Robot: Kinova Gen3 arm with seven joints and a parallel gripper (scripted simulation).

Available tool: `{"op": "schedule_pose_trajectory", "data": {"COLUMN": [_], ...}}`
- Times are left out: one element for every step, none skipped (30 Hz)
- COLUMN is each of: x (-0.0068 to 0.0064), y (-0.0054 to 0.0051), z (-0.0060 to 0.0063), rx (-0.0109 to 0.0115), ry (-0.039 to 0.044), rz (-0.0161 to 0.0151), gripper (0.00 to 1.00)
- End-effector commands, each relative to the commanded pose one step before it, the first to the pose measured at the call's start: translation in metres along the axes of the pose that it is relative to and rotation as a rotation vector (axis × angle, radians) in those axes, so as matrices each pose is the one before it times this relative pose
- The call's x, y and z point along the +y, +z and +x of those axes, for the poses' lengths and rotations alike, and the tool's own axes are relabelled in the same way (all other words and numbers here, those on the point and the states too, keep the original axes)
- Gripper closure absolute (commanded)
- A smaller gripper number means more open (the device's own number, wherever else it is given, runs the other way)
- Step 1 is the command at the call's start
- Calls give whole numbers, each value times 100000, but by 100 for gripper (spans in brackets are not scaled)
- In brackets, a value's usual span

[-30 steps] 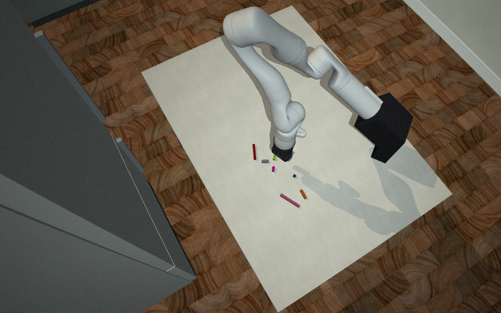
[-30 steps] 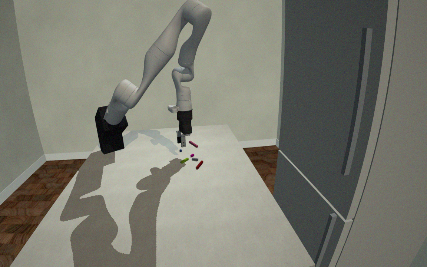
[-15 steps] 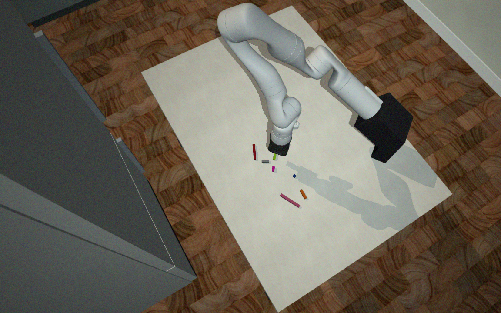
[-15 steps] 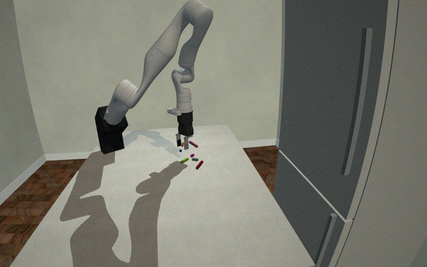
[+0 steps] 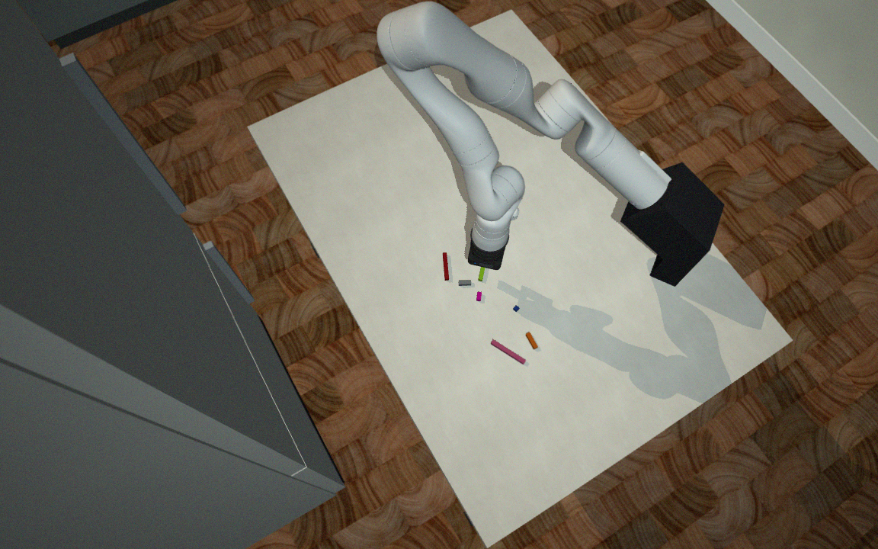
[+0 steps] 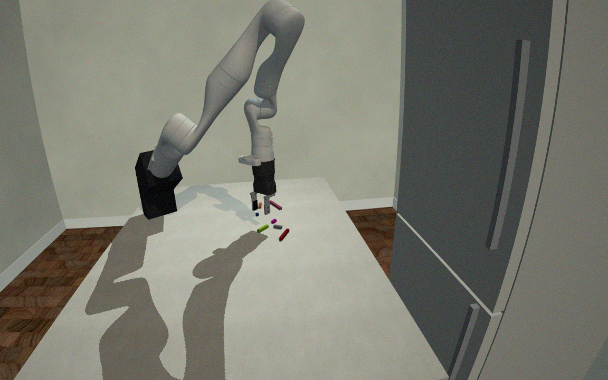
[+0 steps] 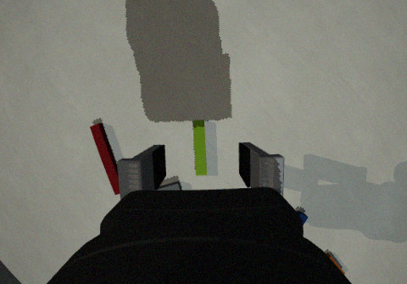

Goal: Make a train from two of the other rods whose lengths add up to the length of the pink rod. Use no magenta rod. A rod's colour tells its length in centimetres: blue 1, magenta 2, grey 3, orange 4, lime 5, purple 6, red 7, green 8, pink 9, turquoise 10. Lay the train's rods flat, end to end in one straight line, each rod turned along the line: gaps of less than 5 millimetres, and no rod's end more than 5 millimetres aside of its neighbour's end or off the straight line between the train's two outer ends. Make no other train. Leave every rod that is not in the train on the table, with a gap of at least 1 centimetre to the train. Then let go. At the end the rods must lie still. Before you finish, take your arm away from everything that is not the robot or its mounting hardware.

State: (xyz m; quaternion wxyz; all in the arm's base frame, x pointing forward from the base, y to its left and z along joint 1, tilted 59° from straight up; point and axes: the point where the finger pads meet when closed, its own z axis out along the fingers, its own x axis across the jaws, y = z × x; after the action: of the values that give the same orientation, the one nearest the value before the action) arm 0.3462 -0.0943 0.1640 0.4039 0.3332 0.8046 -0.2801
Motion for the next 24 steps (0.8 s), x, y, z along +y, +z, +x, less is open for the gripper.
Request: {"op": "schedule_pose_trajectory", "data": {"x": [-43,0,0,-16,-13,-11,-8,-6,-5,-3,-2,-1,0,0,0,0,0,0,0,0,0,0,0,0], "y": [-21,0,0,3,3,2,2,1,1,1,0,0,0,0,0,0,0,0,0,0,0,0,0,0], "z": [-67,0,0,-25,-21,-17,-13,-10,-7,-5,-3,-2,-1,0,0,0,0,0,0,0,0,0,0,0], "rx": [163,0,0,-8,-7,-6,-5,-4,-3,-2,-1,-1,0,0,0,0,0,0,0,0,0,0,0,0], "ry": [-712,0,0,-339,-282,-230,-182,-139,-101,-69,-43,-22,-8,-1,0,0,0,0,0,0,0,0,0,0], "rz": [-149,0,0,-9,-7,-6,-5,-4,-3,-2,-1,-1,0,0,0,0,0,0,0,0,0,0,0,0], "gripper": [0,0,0,0,0,0,0,0,0,0,0,0,0,0,46,46,46,46,46,46,46,46,46,46]}}
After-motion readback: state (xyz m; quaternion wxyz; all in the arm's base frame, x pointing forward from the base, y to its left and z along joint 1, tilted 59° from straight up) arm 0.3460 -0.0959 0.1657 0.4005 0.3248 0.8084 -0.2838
